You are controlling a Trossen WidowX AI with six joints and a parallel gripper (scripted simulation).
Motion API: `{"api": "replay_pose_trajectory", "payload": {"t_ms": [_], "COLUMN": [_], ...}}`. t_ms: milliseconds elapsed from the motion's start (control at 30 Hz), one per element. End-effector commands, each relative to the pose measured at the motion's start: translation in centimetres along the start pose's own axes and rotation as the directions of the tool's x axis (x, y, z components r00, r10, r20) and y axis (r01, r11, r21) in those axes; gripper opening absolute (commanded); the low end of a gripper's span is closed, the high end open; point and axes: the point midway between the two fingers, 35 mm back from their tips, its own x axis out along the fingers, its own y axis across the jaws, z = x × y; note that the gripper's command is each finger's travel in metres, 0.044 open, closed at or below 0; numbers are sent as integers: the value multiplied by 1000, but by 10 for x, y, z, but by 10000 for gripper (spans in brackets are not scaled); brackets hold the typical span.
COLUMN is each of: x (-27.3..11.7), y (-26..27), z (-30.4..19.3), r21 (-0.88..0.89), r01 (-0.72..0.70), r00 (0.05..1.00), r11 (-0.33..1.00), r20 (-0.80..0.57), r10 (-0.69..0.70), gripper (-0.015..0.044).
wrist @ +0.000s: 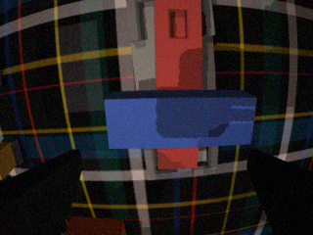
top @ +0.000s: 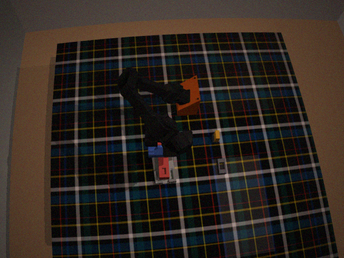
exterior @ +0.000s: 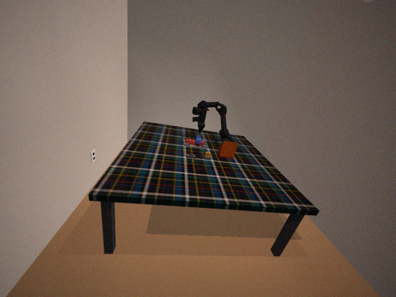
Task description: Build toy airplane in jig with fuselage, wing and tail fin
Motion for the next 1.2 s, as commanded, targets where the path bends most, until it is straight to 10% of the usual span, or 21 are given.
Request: {"api": "replay_pose_trajectory", "payload": {"t_ms": [0, 400, 1167], "x": [-4, 3, 75], "y": [63, 231, 233], "z": [-2, -85, -87], "r21": [-22, -13, -12], "r01": [-25, 0, 3], "r00": [1000, 1000, 1000], "r11": [999, 1000, 1000], "r20": [-5, -12, -11], "r10": [25, 0, -3], "gripper": [440, 440, 440]}}
